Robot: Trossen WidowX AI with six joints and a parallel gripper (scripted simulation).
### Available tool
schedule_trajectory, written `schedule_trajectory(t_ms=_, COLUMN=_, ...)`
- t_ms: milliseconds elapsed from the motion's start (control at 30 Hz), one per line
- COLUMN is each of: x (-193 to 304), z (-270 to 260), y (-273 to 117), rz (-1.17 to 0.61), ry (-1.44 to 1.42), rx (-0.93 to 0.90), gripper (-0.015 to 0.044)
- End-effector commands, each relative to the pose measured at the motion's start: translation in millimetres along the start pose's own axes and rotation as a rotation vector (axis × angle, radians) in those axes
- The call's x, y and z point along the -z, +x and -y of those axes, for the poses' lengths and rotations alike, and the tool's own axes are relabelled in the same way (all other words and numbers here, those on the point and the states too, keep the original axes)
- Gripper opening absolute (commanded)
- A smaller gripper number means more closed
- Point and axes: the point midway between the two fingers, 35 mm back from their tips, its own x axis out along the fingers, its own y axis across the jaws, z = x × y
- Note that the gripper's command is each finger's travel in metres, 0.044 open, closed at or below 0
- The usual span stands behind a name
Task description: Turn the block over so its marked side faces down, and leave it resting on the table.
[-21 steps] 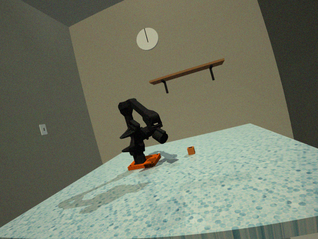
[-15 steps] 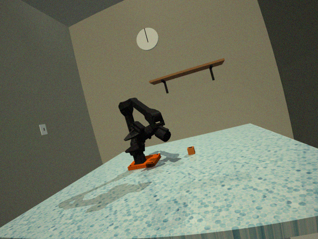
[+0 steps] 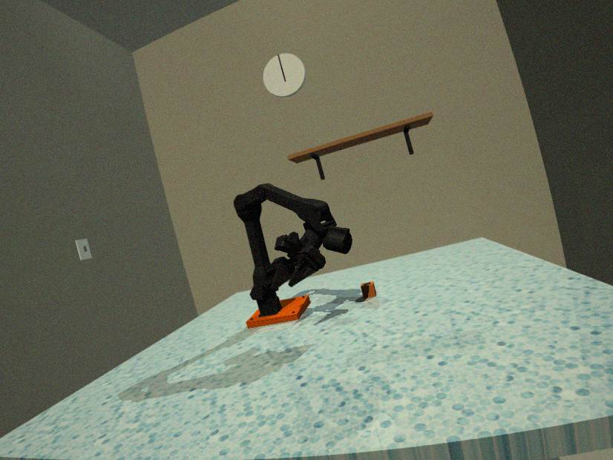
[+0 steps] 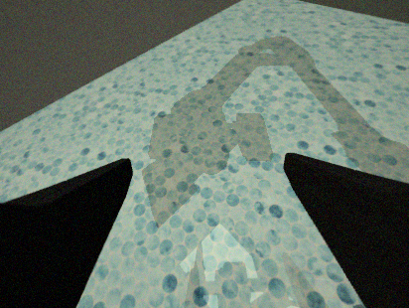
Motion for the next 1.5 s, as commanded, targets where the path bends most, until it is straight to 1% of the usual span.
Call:
schedule_trajectory(t_ms=0, x=56, z=-15, y=-52, rz=-0.263, ry=-0.543, rx=-0.1, gripper=0.044)
schedule_trajectory(t_ms=300, x=97, z=-15, y=-102, rz=-0.437, ry=-0.979, rx=-0.266, gripper=0.044)
schedule_trajectory(t_ms=533, x=127, z=-4, y=-148, rz=-0.559, ry=-1.33, rx=-0.455, gripper=0.044)
schedule_trajectory(t_ms=800, x=156, z=14, y=-205, rz=-0.641, ry=-1.757, rx=-0.768, gripper=0.044)
schedule_trajectory(t_ms=1000, x=172, z=36, y=-248, rz=-0.664, ry=-2.059, rx=-1.058, gripper=0.044)
schedule_trajectory(t_ms=1067, x=173, z=38, y=-252, rz=-0.664, ry=-2.085, rx=-1.086, gripper=0.044)
schedule_trajectory(t_ms=1467, x=173, z=39, y=-251, rz=-0.664, ry=-2.085, rx=-1.086, gripper=0.044)
